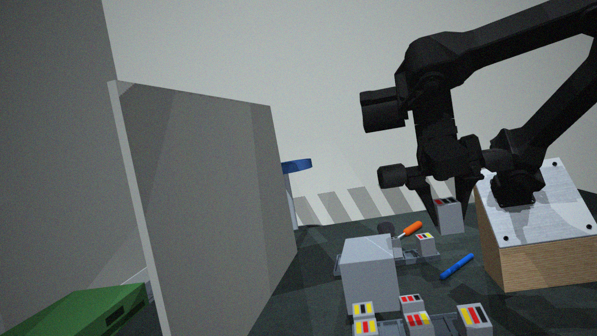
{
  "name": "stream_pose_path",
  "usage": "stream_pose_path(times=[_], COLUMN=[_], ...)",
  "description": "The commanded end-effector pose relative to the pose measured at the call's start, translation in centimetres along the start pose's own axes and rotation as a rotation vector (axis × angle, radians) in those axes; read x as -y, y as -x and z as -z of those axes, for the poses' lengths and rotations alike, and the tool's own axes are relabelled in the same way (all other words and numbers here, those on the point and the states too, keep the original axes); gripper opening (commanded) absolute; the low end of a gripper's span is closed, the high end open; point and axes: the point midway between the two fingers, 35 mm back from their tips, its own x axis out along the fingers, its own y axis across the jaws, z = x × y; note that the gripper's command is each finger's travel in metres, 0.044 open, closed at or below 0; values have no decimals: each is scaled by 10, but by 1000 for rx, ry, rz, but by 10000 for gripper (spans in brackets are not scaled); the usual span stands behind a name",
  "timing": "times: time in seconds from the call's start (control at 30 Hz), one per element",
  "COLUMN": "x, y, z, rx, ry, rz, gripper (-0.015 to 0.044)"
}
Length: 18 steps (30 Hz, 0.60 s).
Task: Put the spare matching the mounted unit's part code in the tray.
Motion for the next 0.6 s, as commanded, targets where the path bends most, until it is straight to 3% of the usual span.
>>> stream_pose_path(times=[0.0, 0.57], x=[15, 75], y=[5, 19], z=[6, 43], rx=[-7, -36], ry=[-6, -29], rz=[1, 0], gripper=[0, 0])
